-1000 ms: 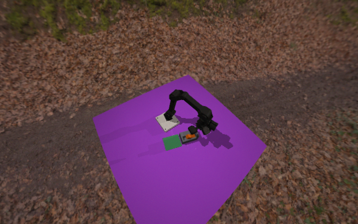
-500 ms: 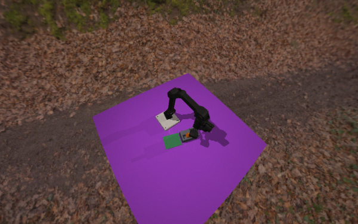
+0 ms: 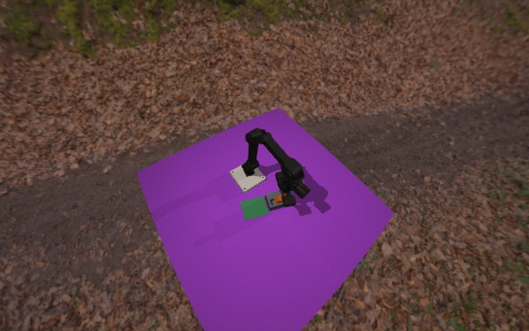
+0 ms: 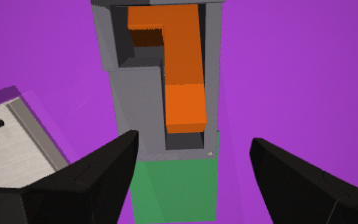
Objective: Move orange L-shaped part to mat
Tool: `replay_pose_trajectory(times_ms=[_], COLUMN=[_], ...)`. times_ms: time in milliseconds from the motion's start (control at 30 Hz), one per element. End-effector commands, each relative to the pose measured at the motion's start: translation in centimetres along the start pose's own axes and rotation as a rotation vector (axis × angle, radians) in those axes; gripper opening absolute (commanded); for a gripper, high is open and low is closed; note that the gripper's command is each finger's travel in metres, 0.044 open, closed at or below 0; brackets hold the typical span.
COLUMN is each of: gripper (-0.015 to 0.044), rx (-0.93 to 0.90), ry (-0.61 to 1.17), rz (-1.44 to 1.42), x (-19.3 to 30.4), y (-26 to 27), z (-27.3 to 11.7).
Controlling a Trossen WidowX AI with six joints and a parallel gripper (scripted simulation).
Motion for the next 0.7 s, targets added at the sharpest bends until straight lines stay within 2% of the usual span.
replay_pose_trajectory(times_ms=[0,333,667], gripper=[0.028,0.028,0.028], rx=[-0.01,-0.01,-0.01], ry=[0.0,0.0,0.0], rz=[-0.109,-0.109,-0.109], x=[0.5,0.5,0.5], y=[0.1,0.1,0.1], z=[0.2,3.1,4.1])
Point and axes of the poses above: the point midway between the two fingers, 35 mm back from their tips, its own z axis out along the fingers, its own y axis across the jaws, x = y × z, the point moved 8 cm from there along -z, back along the fingers, and after that the axes turned 5 degrees about z, right-handed, at the moved point
